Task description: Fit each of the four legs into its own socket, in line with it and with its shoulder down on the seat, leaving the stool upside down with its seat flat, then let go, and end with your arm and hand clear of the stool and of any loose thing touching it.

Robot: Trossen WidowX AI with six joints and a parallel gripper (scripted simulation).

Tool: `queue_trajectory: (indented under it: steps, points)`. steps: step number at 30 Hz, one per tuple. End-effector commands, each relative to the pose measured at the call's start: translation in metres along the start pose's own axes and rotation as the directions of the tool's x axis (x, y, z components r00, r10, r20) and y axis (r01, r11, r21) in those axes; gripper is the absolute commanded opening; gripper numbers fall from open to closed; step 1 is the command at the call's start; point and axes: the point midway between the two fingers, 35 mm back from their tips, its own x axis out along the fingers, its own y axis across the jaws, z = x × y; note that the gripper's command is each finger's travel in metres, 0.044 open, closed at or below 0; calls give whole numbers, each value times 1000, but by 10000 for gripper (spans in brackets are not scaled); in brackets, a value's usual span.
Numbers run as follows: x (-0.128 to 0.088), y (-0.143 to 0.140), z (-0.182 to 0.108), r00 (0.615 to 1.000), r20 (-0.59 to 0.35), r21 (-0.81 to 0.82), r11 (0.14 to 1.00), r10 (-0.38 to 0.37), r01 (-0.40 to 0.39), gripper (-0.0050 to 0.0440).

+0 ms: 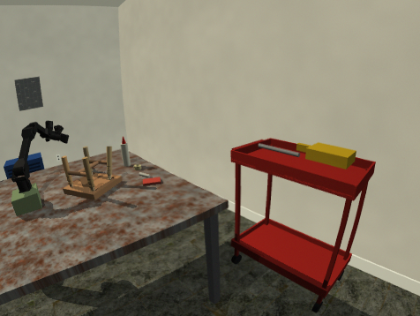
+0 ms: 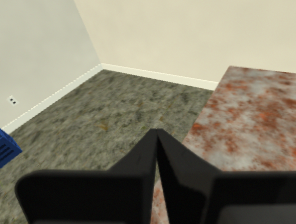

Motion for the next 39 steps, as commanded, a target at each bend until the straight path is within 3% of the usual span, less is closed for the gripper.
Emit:
queue_trajectory:
  steps: [1, 17, 32, 34, 37, 39]
  points:
    - [0, 0, 0, 1000, 0, 0, 1000, 0, 0, 0]
    - [0, 0, 0, 1000, 0, 0, 1000, 0, 0, 0]
    - [0, 0, 0, 1000, 0, 0, 1000, 0, 0, 360]
    - [0, 0, 0, 1000, 0, 0, 1000, 0, 0, 360]
    - [0, 0, 0, 1000, 0, 0, 1000, 0, 0, 432]
    - [0, 0, 0, 1000, 0, 0, 1000, 0, 0, 440]
